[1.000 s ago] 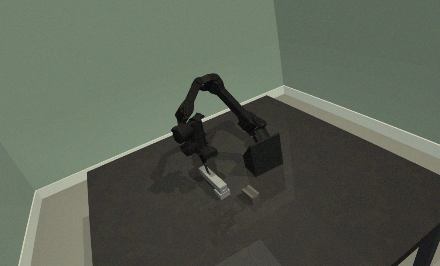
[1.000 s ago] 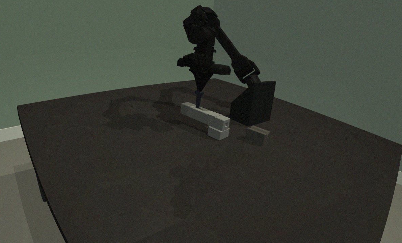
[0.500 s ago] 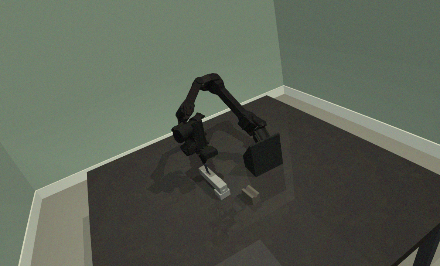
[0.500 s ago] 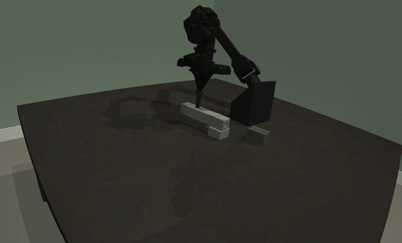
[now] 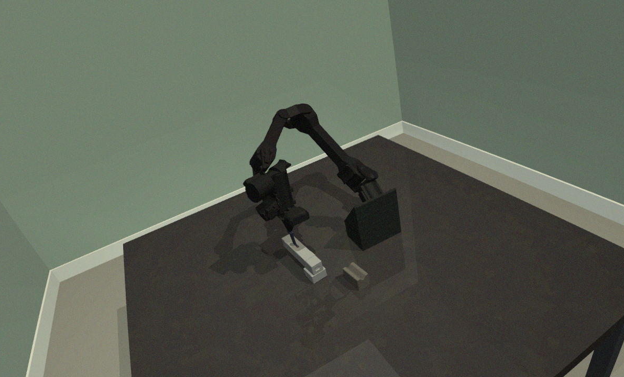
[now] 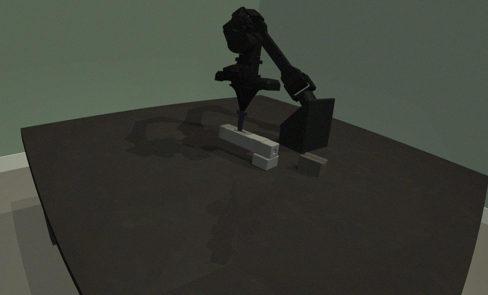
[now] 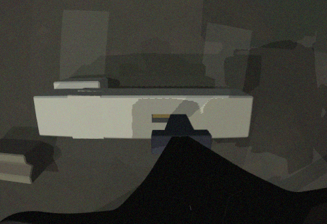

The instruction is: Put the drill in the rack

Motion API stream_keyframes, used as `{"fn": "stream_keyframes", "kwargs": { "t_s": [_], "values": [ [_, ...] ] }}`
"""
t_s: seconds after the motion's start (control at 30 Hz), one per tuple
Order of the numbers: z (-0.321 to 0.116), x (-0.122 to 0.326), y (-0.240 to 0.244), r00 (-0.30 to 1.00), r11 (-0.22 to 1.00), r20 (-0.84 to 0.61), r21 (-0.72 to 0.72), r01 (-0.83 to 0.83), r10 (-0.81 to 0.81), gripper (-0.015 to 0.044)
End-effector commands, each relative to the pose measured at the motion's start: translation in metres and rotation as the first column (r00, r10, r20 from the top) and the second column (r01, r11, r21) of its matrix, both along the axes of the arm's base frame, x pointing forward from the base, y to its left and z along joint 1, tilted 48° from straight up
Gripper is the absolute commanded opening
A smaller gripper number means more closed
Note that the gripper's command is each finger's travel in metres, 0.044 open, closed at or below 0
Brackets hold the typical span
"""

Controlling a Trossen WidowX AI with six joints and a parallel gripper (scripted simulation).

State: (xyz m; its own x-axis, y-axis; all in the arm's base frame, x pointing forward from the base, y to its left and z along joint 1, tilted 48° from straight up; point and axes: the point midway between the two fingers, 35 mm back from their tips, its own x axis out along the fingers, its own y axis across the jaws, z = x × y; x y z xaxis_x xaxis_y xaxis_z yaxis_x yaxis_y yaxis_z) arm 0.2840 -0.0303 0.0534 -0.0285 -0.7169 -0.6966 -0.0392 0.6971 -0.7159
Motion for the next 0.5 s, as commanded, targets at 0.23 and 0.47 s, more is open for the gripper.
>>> {"fn": "stream_keyframes", "kwargs": {
  "t_s": [0.23,0.47],
  "values": [
    [-0.0115,-0.0068,-0.0232,0.998,0.998,-0.035,-0.026,0.053,-0.054,0.0],
    [-0.0118,-0.0066,-0.024,0.998,0.998,-0.035,-0.026,0.053,-0.054,0.0]
  ]
}}
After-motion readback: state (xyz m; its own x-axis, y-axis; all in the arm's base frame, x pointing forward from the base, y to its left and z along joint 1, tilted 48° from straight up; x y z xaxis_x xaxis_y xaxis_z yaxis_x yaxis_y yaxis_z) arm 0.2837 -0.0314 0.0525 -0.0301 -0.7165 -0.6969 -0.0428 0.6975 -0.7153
